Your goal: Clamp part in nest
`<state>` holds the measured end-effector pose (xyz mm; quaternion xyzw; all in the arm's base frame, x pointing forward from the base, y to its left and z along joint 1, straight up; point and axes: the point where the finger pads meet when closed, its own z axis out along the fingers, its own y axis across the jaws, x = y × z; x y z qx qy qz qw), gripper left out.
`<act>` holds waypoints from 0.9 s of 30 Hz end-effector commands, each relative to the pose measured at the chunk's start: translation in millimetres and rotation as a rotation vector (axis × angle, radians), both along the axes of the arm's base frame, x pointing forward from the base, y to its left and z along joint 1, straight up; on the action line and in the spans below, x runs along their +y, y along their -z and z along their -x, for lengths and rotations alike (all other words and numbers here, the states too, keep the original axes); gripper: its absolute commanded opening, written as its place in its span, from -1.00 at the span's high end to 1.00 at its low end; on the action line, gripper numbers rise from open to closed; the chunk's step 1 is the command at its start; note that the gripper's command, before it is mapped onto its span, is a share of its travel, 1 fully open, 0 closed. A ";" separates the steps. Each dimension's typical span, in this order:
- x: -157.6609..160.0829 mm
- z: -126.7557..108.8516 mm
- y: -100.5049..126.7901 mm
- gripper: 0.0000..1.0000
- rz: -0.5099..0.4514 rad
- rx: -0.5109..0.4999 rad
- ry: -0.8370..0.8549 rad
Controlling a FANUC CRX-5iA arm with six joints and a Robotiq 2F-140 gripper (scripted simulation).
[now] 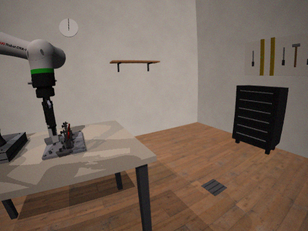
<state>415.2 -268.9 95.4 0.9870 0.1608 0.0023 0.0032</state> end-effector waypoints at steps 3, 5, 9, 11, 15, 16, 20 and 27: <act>-0.1 -0.1 -0.2 1.00 0.000 0.000 0.000; -0.1 -0.1 -0.2 1.00 0.000 0.000 0.002; -0.1 -0.1 -0.2 1.00 0.000 0.000 0.014; -0.1 -0.1 -0.2 1.00 0.000 -0.001 0.039; -0.1 -0.1 -0.2 1.00 0.000 -0.001 0.127; -0.1 -0.1 -0.2 1.00 -0.001 -0.001 0.153; -0.1 -0.1 -0.2 1.00 -0.001 -0.002 0.248; -0.1 -0.1 -0.2 1.00 -0.001 -0.002 0.304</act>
